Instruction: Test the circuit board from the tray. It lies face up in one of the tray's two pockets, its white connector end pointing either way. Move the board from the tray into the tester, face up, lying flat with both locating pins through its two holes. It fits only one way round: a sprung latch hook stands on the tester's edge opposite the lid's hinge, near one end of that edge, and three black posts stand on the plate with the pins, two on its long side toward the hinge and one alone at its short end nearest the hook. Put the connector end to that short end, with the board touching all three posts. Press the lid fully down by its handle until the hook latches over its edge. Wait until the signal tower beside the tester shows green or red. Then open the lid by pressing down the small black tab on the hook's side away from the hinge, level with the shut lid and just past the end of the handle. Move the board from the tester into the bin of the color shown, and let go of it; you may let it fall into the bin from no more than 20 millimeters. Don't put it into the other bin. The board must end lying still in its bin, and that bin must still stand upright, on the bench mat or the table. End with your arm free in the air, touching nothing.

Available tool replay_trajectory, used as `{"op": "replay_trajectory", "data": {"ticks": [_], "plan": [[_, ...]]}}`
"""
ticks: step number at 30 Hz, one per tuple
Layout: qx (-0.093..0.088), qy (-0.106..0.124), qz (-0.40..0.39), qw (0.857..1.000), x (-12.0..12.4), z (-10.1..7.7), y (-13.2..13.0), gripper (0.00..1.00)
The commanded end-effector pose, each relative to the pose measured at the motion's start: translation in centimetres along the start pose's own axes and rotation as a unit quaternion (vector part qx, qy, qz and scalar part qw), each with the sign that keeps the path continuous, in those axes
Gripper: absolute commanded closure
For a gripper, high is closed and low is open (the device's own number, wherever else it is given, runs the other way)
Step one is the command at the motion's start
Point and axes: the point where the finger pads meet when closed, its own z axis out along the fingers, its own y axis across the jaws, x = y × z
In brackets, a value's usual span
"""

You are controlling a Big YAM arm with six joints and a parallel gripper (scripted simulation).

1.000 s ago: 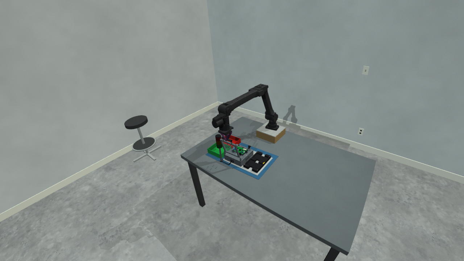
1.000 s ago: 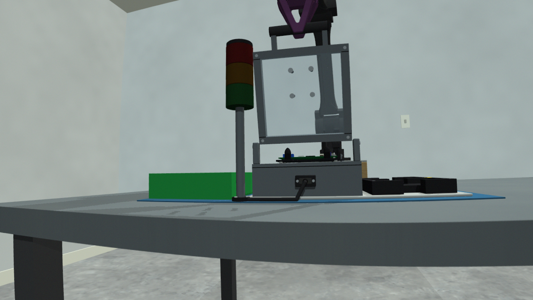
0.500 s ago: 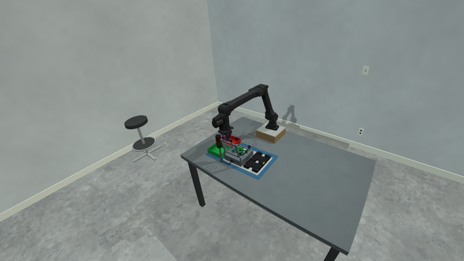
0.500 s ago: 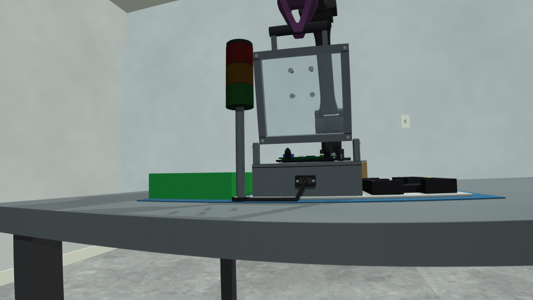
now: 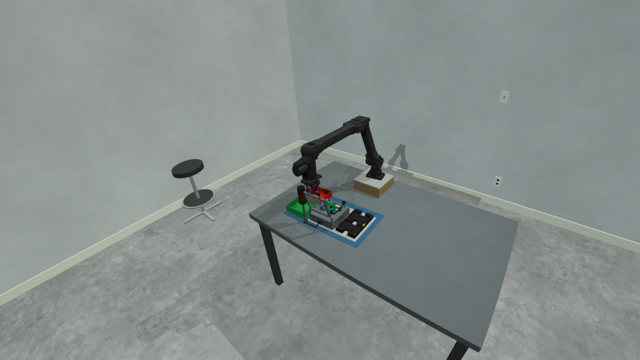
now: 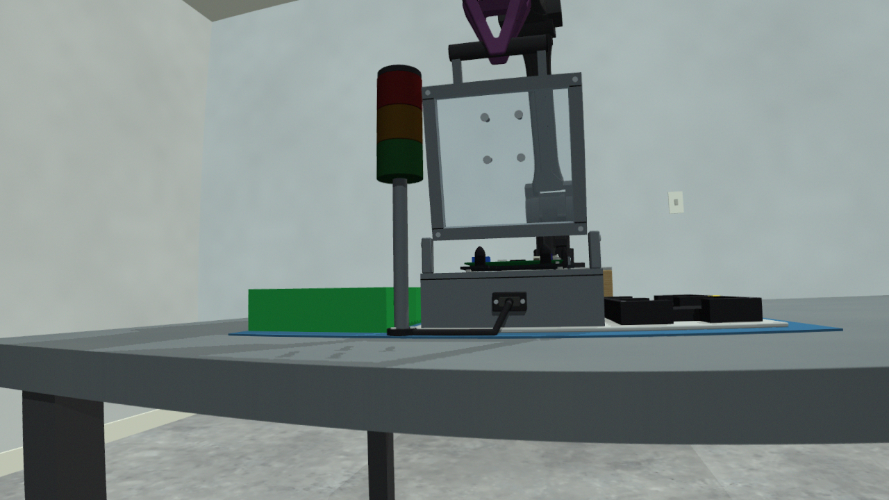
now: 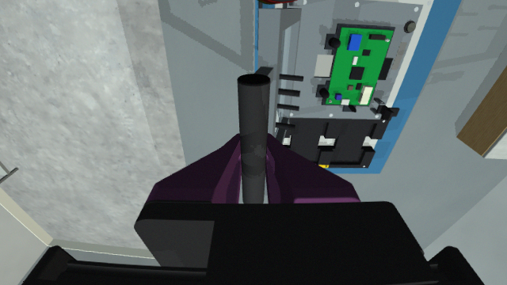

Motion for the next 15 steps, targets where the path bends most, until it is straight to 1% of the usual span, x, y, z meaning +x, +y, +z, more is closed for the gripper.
{"op": "replay_trajectory", "data": {"ticks": [1,7,9,11,12,13,14,15], "plan": [[0.002,0.0,-0.005,1.0,1.0,1.2,0.5,1.0],[0.002,0.0,-0.006,1.0,1.0,1.2,0.3,1.0],[-0.009,-0.001,-0.006,1.0,1.0,-0.2,0.0,1.0],[-0.009,-0.001,-0.006,1.0,1.0,-0.2,0.0,1.0],[-0.002,0.0,-0.006,1.0,1.0,0.3,-0.1,1.0],[-0.01,-0.001,-0.007,1.0,1.0,-0.6,-0.2,1.0],[-0.015,-0.002,-0.007,1.0,1.0,-1.2,-0.4,1.0],[-0.012,-0.001,-0.007,1.0,1.0,-1.5,-0.7,1.0]]}}
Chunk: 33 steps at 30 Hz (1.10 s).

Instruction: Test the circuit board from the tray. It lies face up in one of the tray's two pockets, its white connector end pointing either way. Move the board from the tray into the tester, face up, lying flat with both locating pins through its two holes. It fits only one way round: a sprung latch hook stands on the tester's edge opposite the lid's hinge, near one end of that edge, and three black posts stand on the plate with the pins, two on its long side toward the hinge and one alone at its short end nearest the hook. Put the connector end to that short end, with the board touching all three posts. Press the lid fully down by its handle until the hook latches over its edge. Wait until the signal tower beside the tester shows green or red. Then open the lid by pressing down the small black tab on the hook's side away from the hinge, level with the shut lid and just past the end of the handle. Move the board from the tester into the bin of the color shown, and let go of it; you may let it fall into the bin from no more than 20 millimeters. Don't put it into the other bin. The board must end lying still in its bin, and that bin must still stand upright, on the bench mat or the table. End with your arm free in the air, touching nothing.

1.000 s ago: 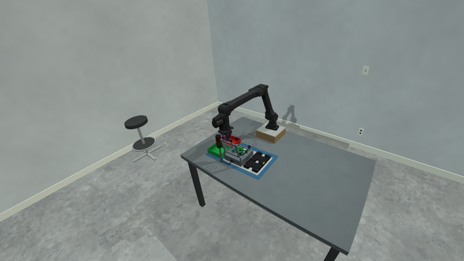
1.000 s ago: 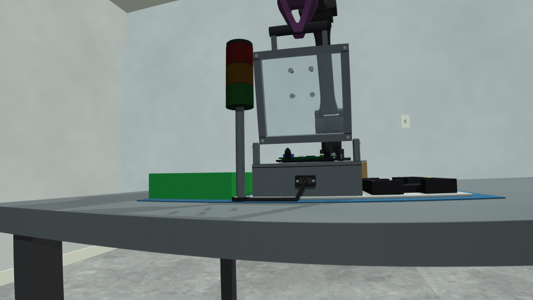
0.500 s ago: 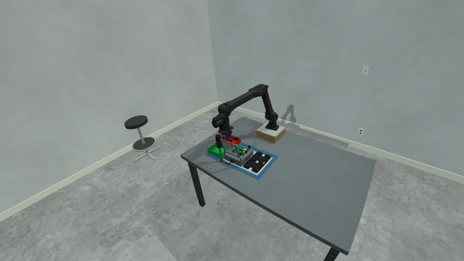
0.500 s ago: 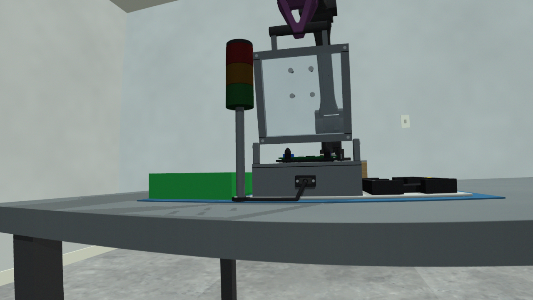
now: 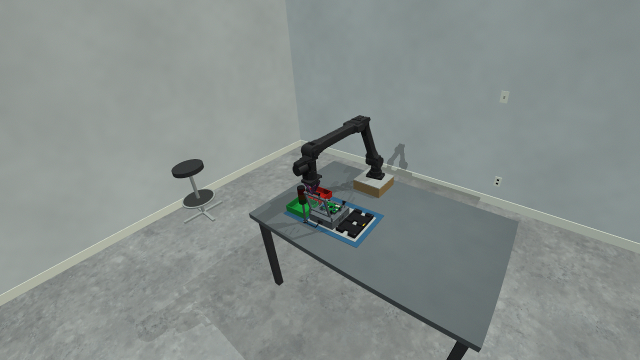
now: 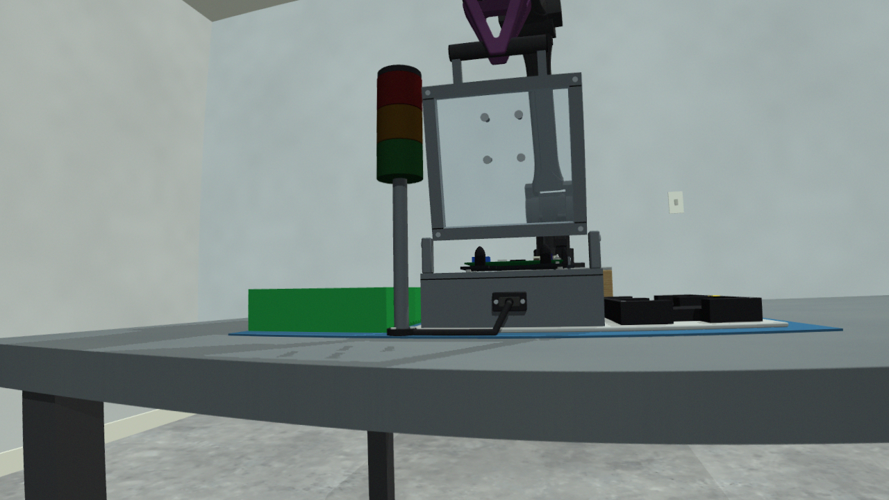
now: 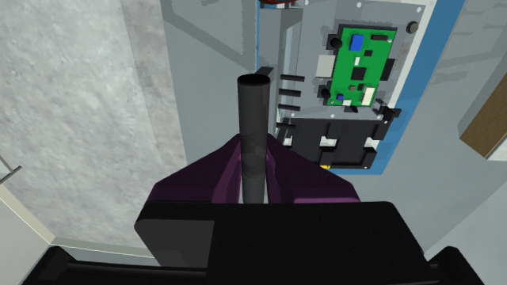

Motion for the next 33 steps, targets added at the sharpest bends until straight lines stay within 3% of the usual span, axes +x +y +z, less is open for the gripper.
{"op": "replay_trajectory", "data": {"ticks": [1,33], "plan": [[-0.004,0.0,-0.007,1.0,1.0,-1.7,-1.0,1.0],[-0.003,0.001,-0.007,1.0,0.4,-1.9,-5.5,1.0]]}}
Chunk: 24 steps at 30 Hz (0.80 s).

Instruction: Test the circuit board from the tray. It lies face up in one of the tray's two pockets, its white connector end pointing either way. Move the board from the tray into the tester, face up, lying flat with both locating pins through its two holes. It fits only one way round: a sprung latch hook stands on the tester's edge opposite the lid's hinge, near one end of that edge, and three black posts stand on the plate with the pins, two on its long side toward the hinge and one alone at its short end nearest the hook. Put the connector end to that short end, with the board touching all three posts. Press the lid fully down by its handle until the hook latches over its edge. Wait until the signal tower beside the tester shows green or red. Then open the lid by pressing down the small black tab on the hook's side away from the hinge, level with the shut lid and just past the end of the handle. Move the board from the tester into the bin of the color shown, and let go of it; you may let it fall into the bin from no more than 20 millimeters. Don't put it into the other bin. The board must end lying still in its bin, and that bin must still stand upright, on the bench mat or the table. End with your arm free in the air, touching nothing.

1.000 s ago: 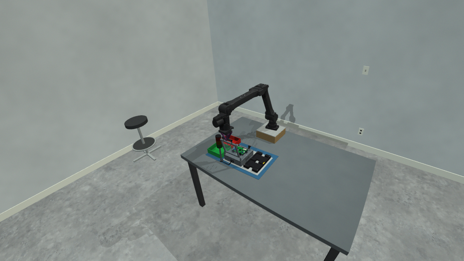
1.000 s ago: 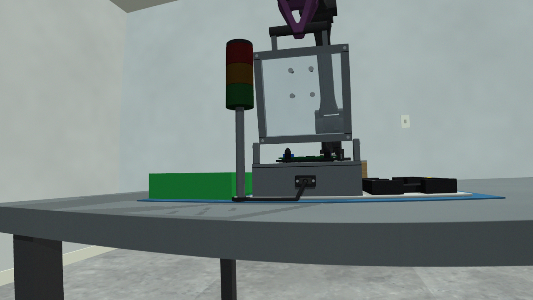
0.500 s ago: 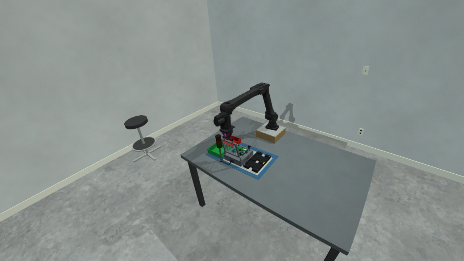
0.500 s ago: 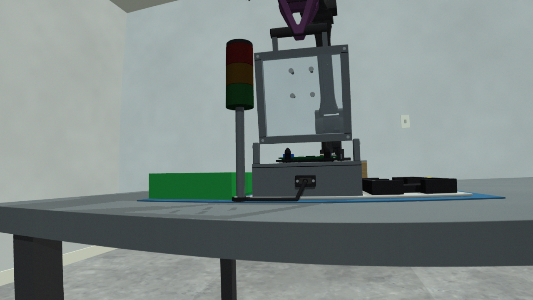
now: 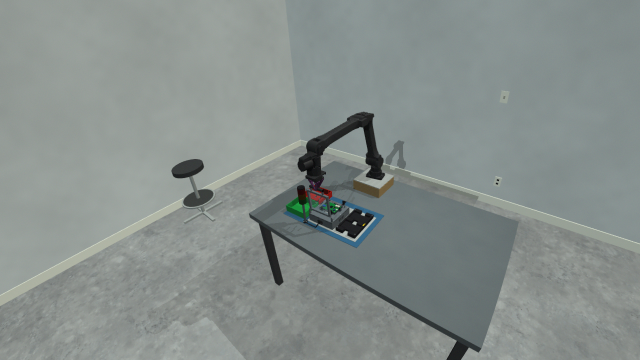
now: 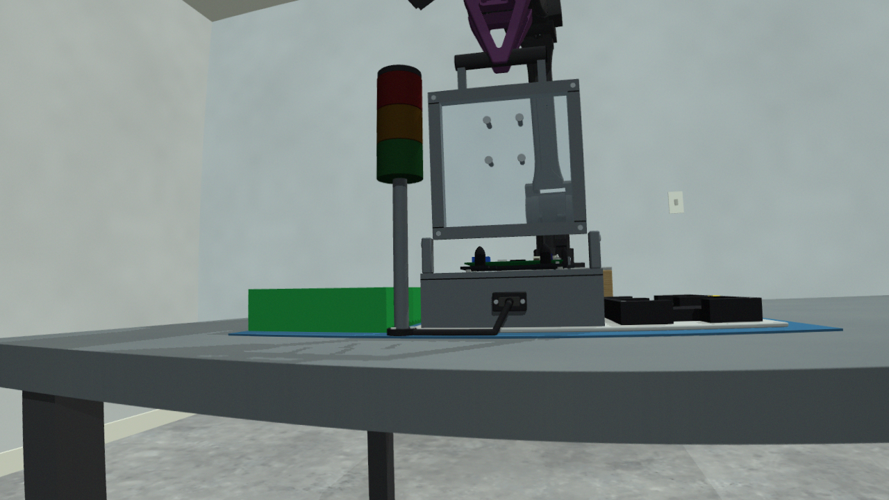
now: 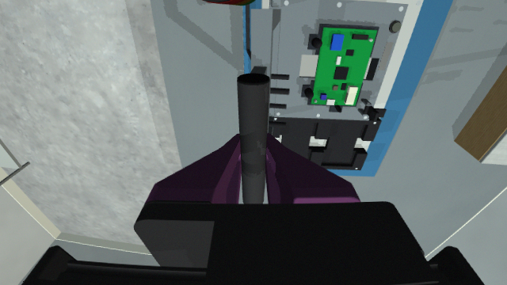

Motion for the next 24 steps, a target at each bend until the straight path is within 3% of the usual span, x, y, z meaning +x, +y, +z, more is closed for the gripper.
{"op": "replay_trajectory", "data": {"ticks": [1,24], "plan": [[0.014,0.004,-0.008,1.0,0.3,-1.3,-2.5,1.0],[0.016,0.004,-0.007,1.0,0.2,-0.2,-7.9,1.0]]}}
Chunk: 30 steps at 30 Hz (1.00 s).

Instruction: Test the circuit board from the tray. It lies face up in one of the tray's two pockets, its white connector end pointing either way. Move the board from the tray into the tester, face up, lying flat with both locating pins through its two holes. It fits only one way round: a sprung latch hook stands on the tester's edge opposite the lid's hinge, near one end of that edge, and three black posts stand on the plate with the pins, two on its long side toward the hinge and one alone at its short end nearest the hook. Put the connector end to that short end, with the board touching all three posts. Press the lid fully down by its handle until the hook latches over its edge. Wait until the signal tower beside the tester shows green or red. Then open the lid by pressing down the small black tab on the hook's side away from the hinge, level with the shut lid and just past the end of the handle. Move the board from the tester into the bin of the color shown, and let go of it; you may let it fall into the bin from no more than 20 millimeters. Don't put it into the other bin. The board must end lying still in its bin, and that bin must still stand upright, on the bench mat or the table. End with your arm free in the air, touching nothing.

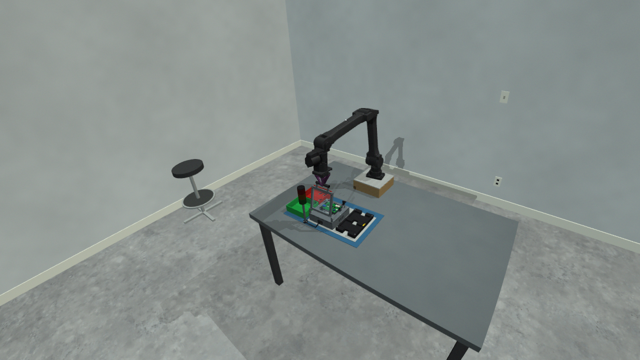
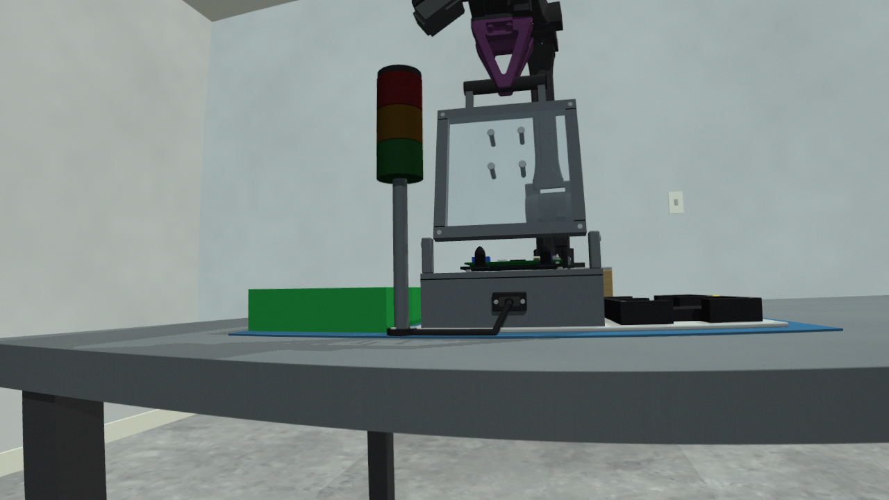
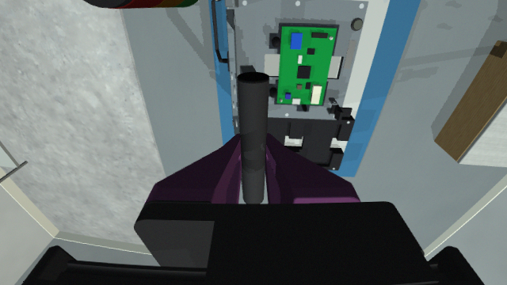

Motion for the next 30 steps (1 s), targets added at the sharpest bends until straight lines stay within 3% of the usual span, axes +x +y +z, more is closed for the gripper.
{"op": "replay_trajectory", "data": {"ticks": [1,7,8,9,10,11,14,16,17,24,25,27,30], "plan": [[0.02,0.005,-0.008,1.0,0.2,0.1,-2.6,1.0],[0.02,0.005,-0.008,1.0,0.2,0.6,-3.7,1.0],[0.04,0.008,-0.01,0.999,0.4,2.6,-4.0,1.0],[0.039,0.008,-0.009,0.999,0.3,2.6,-4.3,1.0],[0.019,0.005,-0.008,1.0,0.2,1.3,-4.3,1.0],[0.014,0.004,-0.007,1.0,0.1,1.1,-4.6,1.0],[0.033,0.007,-0.007,0.999,0.1,2.7,-5.7,1.0],[0.027,0.006,-0.007,1.0,0.1,3.3,-5.8,1.0],[0.033,0.007,-0.007,0.999,0.1,3.9,-6.2,1.0],[0.028,0.006,-0.006,1.0,0.1,4.8,-7.3,1.0],[0.04,0.008,-0.008,0.999,0.3,4.9,-8.1,1.0],[0.028,0.006,-0.007,1.0,0.1,5.3,-8.1,1.0],[0.028,0.006,-0.007,1.0,0.1,6.0,-8.8,1.0]]}}
